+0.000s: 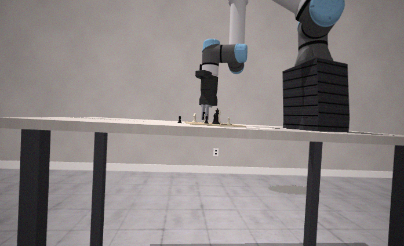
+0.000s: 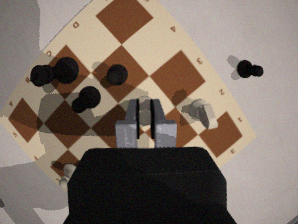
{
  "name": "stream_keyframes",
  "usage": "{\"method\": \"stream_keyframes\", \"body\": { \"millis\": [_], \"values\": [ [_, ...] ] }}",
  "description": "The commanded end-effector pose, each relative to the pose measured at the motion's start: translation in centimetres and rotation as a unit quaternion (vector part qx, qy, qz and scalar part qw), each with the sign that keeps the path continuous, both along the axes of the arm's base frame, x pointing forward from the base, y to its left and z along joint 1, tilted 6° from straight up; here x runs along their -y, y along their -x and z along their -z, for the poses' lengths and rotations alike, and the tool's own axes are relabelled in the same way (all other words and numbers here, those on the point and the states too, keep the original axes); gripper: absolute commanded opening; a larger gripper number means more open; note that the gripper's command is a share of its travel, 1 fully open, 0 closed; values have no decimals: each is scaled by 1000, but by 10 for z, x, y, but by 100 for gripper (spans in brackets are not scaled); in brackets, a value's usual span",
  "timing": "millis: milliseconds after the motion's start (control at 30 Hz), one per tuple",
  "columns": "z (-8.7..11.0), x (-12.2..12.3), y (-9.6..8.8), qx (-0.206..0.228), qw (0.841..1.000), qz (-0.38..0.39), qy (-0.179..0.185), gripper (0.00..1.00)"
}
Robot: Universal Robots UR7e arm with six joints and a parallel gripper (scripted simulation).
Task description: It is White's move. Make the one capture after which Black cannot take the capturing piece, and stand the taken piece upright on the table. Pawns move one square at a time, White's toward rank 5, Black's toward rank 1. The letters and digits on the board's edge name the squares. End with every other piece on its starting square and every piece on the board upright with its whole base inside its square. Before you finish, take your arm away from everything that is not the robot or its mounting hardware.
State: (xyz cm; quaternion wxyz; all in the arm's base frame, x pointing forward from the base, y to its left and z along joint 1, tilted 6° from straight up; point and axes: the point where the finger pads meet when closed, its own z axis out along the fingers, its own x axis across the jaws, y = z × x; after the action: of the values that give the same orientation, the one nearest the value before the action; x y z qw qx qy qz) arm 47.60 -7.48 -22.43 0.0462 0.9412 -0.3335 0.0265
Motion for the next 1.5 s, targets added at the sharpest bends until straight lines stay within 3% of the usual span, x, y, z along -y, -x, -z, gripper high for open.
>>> {"method": "stream_keyframes", "body": {
  "millis": [0, 833, 1267, 1467],
  "values": [
    [0, 0, 0, 1, 1000, 0, 0, 0],
    [-4, 0, 0, 1, 1000, 0, 0, 0],
    [-41, -4, 0, 1, 1000, 0, 0, 0],
    [-69, -7, 1, 1, 1000, 0, 0, 0]
  ]
}}
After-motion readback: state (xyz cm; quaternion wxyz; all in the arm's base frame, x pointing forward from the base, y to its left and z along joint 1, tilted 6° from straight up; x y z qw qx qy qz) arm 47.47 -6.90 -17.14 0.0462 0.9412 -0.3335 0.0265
